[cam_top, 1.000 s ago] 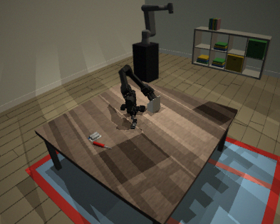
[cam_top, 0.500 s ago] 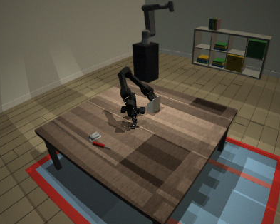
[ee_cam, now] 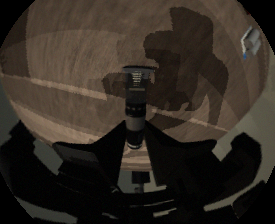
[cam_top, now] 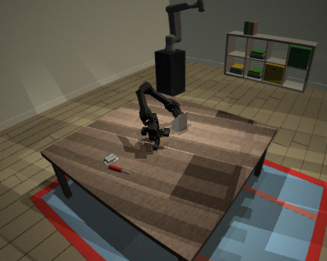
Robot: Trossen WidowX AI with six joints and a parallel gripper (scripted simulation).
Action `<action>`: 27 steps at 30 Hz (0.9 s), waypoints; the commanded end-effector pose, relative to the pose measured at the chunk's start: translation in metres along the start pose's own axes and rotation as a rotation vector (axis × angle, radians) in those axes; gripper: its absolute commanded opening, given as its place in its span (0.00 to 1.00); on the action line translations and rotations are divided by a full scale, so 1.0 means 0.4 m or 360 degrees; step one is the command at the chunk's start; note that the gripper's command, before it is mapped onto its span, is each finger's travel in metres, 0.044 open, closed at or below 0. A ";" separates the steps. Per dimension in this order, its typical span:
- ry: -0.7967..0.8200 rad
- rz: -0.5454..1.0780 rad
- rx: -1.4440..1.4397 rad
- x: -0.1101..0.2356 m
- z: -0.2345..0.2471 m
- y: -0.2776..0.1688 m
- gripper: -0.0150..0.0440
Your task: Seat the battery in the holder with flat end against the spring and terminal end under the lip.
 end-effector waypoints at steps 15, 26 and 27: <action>-0.0042 0.0179 -0.0013 -0.020 0.005 0.037 0.39; -0.0071 0.0284 -0.0014 -0.031 0.010 0.057 0.39; -0.0073 0.0293 -0.0014 -0.032 0.010 0.059 0.39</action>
Point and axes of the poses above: the point midway between the two fingers, 35 mm back from their tips, its own x axis back along the fingers, its own z axis across the jaws, y = z × x, the point moved 7 cm from there along x, back along the fingers, and after that the axes turned 15 degrees about -x, right-handed, at the moved point
